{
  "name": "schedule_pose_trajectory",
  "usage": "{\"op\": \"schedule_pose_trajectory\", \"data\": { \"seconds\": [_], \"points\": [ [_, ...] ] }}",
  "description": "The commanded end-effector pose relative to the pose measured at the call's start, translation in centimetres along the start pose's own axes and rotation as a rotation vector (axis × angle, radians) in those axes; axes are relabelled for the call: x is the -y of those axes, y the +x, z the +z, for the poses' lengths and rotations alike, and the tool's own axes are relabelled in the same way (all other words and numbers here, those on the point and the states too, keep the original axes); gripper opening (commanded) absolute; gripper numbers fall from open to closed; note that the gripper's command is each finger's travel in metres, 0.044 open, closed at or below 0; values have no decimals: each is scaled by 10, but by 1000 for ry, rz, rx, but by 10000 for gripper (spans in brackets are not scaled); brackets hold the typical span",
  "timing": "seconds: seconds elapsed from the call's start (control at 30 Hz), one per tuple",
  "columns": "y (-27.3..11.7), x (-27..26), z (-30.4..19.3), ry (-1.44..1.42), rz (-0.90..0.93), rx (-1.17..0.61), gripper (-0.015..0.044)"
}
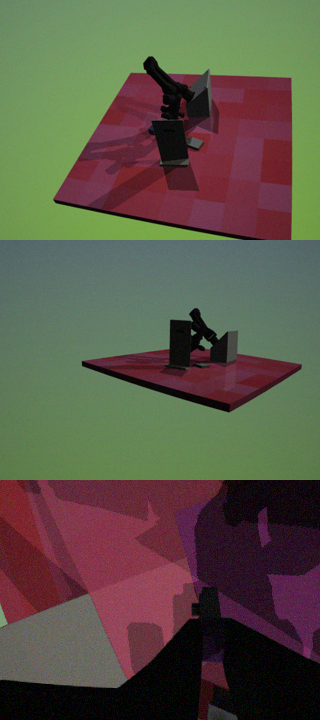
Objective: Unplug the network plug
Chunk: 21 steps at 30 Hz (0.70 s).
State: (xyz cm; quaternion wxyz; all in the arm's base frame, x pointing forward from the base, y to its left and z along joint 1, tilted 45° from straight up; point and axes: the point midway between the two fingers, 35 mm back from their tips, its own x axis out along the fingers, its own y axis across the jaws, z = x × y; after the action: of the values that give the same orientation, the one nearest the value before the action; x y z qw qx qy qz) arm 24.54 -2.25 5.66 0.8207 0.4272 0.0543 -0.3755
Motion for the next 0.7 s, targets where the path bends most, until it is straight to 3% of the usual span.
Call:
{"op": "schedule_pose_trajectory", "data": {
  "seconds": [0.0,0.67],
  "points": [
    [3,3,-1,-7,-5,-4,0],
    [15,10,-4,-5,-9,-6,0]
  ]
}}
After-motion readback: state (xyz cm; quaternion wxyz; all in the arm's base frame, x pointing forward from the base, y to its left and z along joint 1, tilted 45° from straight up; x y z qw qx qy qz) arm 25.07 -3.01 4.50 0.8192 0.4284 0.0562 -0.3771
